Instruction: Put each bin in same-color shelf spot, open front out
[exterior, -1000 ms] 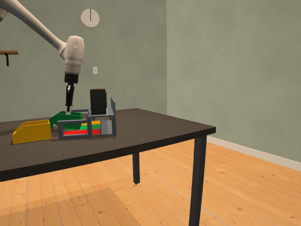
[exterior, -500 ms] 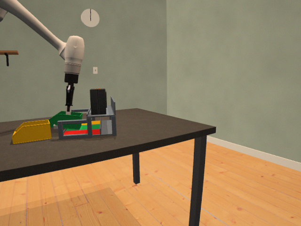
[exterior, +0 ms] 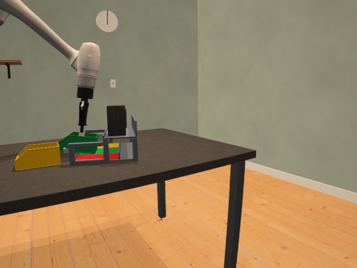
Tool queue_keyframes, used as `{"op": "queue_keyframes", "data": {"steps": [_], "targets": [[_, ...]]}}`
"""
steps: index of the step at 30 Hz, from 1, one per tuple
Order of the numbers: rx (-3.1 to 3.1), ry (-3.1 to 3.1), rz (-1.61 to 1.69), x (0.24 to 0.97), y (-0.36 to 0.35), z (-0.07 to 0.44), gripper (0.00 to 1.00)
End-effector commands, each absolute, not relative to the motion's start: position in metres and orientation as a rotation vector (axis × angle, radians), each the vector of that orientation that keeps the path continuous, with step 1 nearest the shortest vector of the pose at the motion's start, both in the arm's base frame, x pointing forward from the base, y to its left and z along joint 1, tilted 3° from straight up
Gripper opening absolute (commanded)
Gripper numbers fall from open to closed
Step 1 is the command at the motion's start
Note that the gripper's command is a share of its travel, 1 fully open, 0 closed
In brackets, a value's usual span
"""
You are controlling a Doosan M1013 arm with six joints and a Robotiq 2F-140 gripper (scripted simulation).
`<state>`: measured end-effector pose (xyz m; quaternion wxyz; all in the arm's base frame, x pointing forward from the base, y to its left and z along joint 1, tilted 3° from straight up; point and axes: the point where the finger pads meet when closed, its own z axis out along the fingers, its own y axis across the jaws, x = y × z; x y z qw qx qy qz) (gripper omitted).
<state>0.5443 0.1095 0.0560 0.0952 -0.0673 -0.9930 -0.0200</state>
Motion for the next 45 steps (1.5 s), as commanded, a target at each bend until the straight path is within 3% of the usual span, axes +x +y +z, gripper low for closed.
{"op": "queue_keyframes", "data": {"steps": [1,45], "targets": [[-0.2,-2.946,-0.059,0.546,0.109,0.056,0.1],[-0.202,-2.97,-0.057,0.559,0.108,0.054,0.1]]}}
